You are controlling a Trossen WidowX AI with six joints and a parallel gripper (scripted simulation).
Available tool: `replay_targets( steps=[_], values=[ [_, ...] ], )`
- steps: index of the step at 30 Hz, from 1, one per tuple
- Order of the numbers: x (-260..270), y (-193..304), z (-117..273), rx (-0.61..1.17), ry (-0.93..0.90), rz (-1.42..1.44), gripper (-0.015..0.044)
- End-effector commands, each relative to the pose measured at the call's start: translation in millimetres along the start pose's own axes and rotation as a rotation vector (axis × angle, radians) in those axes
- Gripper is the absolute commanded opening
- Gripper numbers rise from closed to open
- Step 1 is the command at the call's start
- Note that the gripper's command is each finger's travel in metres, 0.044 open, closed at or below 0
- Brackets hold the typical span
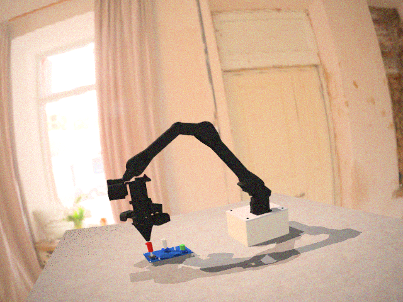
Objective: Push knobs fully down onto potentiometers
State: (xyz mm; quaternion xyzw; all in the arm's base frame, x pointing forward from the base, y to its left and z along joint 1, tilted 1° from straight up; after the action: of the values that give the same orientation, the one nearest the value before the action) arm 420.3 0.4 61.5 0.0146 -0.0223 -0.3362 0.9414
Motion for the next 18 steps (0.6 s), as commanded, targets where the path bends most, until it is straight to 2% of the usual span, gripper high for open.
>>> replay_targets(
  steps=[1, 18],
  values=[
    [-0.8, -0.1, -2.5, 0.0, 0.005, -0.004, 0.0],
    [-0.8, -0.1, -4.7, 0.0, 0.005, -0.004, 0.0]
  ],
)
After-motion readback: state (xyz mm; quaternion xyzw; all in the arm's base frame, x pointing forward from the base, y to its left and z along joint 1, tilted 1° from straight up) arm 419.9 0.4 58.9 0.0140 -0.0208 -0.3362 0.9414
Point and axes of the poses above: the point midway between the two fingers, 35 mm back from their tips, its own z axis back along the fingers, its own x axis across the jaws, y = z × x, the point moved 3 cm from there along z, back along the fingers, and after that the axes turned 9 degrees about z, right-handed, at the moved point
